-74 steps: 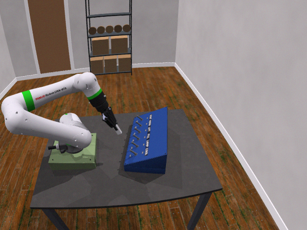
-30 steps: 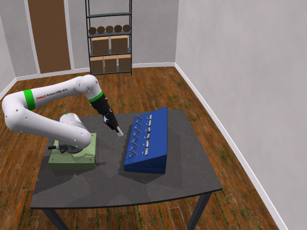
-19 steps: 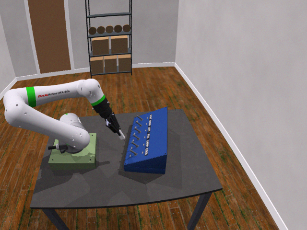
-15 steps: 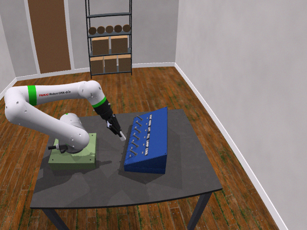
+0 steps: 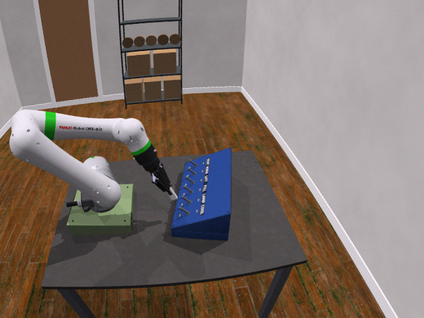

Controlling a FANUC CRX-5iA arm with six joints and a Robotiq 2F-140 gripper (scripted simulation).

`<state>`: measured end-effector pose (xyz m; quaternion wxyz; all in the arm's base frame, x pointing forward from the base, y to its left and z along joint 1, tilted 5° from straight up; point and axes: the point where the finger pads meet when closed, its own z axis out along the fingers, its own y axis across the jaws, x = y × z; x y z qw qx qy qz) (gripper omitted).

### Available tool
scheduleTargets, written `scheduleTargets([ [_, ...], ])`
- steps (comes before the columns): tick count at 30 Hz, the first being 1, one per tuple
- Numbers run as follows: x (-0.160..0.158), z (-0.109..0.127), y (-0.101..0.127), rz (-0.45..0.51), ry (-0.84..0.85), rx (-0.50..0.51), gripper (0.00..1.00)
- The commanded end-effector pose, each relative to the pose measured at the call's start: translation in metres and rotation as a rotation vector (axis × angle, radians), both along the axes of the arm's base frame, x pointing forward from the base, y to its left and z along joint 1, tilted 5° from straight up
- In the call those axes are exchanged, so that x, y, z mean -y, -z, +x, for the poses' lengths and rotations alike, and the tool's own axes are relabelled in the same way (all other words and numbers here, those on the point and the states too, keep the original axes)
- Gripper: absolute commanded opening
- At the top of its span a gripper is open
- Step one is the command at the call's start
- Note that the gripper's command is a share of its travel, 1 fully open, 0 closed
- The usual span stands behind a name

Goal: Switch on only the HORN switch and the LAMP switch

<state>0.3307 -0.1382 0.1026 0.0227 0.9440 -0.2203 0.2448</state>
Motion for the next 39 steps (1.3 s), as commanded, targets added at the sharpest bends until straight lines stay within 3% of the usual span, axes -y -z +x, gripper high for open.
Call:
scheduleTargets([
  [1,0.0013,0.0041,0.0060,0.000,0.000,0.000,0.00],
  [39,0.0018,0.0060,0.0098,0.000,0.000,0.000,0.00],
])
